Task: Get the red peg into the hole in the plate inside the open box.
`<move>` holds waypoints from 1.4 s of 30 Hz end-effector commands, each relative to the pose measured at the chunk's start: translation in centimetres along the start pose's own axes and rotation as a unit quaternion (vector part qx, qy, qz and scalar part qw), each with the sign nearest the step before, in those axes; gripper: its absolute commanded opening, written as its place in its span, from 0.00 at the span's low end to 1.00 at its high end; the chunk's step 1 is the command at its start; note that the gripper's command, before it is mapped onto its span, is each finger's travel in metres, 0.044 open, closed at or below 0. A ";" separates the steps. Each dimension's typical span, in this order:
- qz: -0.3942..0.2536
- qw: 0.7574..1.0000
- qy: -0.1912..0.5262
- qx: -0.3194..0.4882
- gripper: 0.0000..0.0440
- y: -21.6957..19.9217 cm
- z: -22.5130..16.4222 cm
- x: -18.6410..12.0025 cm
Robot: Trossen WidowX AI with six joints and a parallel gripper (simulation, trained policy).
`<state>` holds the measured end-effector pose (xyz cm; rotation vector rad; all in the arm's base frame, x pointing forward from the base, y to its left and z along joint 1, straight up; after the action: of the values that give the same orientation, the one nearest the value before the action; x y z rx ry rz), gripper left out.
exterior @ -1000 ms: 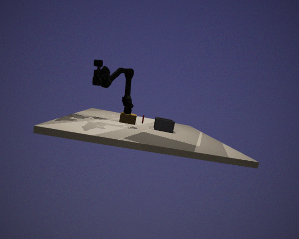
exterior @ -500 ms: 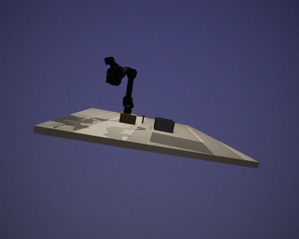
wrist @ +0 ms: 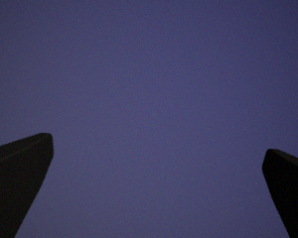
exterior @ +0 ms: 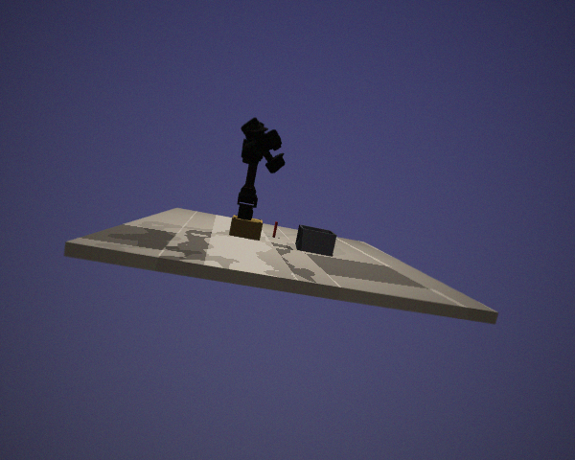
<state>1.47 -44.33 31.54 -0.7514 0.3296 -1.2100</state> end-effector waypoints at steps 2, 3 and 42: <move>0.036 0.998 0.004 0.049 1.00 3.3 2.5 1.4; 0.048 0.997 0.006 0.062 1.00 4.3 3.2 1.7; 0.427 0.779 0.319 0.330 1.00 34.8 24.2 -18.8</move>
<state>34.73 -14.89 22.66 0.4195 0.6366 -0.5643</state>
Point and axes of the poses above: the point midway between the two fingers, 35 mm back from their tips, its own x axis out along the fingers, its own y axis across the jaws, z = x × y, the point moved 2 cm from there along -x, back along the fingers, and after that the axes turned 1 degree about x, right-handed, at the moved point
